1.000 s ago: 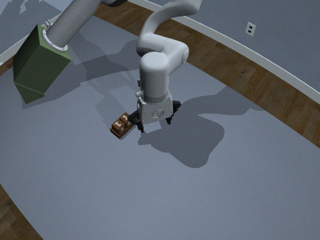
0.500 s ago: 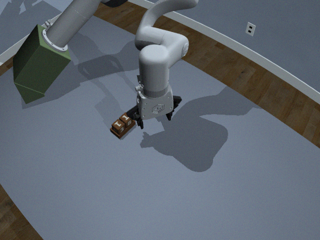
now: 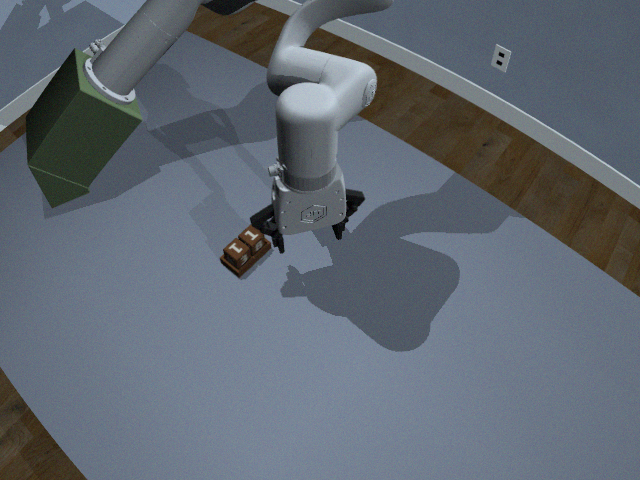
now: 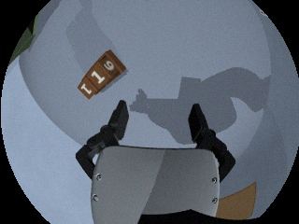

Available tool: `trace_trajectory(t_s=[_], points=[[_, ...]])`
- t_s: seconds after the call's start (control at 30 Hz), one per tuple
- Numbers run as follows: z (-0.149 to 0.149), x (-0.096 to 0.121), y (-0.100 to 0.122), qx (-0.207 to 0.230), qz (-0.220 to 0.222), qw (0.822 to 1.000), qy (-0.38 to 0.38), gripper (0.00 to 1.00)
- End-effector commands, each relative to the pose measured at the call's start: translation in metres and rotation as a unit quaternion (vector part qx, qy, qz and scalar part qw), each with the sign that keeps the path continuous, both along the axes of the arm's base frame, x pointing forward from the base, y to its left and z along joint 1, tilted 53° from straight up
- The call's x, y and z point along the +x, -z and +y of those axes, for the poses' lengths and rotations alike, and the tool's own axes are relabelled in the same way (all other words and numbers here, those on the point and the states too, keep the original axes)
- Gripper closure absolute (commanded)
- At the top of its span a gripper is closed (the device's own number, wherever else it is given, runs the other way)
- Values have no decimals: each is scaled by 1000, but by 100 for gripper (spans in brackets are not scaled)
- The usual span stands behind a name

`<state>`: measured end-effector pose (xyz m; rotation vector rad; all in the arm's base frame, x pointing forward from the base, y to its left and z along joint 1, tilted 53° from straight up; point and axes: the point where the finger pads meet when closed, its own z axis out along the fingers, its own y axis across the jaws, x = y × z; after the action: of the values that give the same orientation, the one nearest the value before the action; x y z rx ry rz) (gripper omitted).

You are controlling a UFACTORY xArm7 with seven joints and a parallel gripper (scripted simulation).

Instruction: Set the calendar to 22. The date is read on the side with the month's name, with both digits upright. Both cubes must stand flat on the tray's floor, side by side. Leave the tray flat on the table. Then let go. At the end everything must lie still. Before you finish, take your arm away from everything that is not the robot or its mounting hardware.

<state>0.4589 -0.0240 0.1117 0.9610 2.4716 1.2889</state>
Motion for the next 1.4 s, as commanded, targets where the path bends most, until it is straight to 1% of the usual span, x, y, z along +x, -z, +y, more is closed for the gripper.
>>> trace_trajectory(t_s=[0.0, 0.07, 0.2, 0.33, 0.43, 0.63, 0.77, 0.83, 0.9, 1.13, 1.2, 1.3, 1.37], points=[[-9, 4, 4, 6, 10, 1000, 11, 0], [-18, 9, 10, 6, 10, 1000, 11, 0], [-20, 10, 11, 7, 13, 1000, 14, 0], [-23, 12, 14, 29, 45, 998, 43, 0], [-39, 20, 24, 29, 45, 998, 43, 0], [-41, 21, 26, 31, 47, 997, 45, 0], [-44, 23, 28, 52, 79, 993, 74, 0], [-56, 30, 36, 52, 79, 993, 74, 0], [-61, 32, 40, 52, 79, 993, 74, 0], [-63, 33, 41, 62, 94, 990, 88, 0], [-65, 34, 42, 75, 113, 985, 106, 0], [-80, 43, 53, 75, 113, 985, 106, 0], [-82, 44, 54, 75, 113, 985, 106, 0]])
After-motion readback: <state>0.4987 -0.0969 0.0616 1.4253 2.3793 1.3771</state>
